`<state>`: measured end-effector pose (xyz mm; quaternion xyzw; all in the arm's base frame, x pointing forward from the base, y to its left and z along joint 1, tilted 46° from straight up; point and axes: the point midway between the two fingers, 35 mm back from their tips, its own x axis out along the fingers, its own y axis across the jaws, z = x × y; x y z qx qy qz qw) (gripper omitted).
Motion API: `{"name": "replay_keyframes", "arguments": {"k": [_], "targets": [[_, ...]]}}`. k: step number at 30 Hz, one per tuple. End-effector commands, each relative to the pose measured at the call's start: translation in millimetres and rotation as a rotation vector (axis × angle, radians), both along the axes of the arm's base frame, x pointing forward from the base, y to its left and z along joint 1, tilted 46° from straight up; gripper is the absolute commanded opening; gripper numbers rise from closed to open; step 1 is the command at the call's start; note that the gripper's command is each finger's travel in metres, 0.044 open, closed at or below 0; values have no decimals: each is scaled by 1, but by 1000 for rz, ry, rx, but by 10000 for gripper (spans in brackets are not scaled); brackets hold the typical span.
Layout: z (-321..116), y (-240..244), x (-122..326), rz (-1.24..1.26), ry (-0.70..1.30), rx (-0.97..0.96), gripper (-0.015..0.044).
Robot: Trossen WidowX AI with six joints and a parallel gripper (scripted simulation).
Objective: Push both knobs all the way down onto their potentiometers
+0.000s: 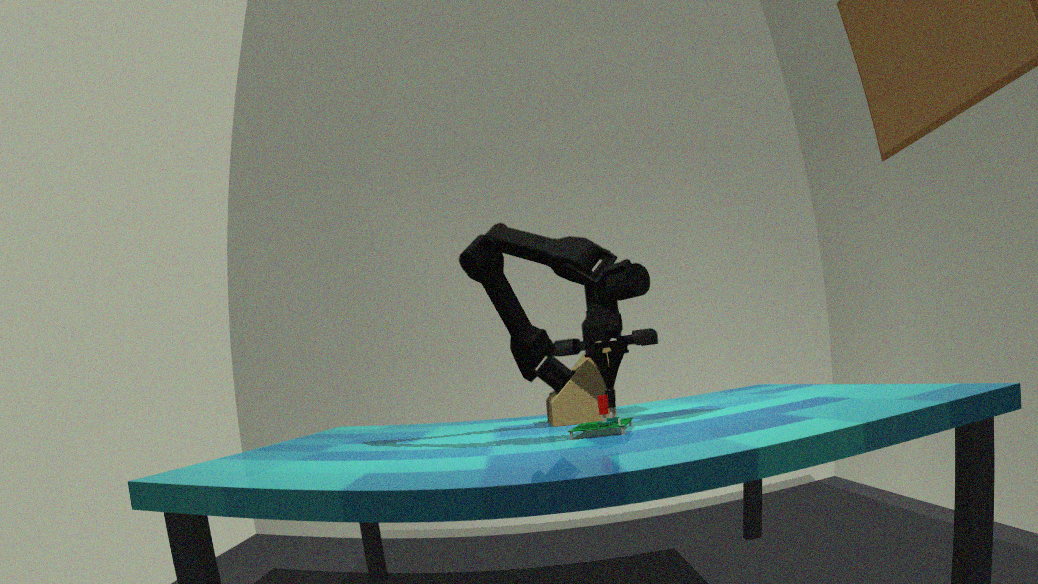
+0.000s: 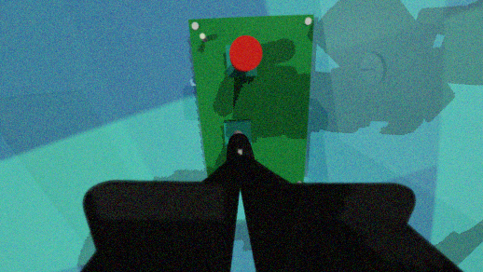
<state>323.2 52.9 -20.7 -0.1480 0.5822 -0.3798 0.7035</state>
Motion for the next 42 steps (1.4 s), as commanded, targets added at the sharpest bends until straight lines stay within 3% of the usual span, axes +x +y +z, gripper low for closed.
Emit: {"name": "replay_keyframes", "arguments": {"k": [1, 42], "targets": [[-4, -6, 1, -12, 1, -3, 0], [-9, -12, 1, -12, 1, -3, 0]]}}
